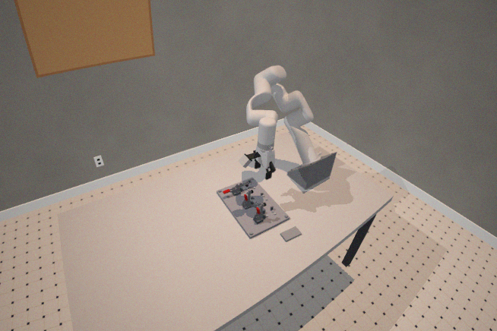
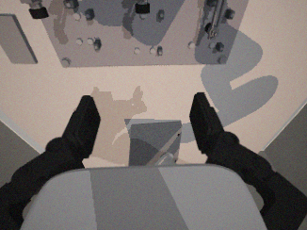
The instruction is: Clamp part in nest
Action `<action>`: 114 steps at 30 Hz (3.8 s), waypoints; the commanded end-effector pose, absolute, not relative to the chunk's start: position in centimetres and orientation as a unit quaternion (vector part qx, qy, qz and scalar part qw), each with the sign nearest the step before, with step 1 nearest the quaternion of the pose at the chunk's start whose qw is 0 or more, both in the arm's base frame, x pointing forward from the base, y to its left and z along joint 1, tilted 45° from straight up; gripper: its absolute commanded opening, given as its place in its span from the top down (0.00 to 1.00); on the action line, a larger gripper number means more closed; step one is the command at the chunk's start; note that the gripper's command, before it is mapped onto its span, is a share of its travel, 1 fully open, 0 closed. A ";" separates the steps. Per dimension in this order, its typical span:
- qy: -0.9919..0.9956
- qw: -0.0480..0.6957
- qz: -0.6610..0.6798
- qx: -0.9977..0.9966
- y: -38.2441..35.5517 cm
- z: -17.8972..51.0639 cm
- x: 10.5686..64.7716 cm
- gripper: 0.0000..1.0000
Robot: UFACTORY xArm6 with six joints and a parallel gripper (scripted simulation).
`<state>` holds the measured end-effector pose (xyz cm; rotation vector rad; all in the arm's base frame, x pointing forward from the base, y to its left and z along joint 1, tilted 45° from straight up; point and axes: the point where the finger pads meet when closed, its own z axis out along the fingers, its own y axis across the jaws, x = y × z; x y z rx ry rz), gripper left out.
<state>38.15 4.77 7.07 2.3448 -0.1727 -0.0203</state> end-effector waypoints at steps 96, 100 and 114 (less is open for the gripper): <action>-0.068 0.384 -0.006 0.921 4.9 7.1 38.2 0.00; -0.068 0.384 -0.006 0.921 4.9 7.1 38.2 0.00; -0.068 0.384 -0.006 0.921 4.9 7.1 38.2 0.00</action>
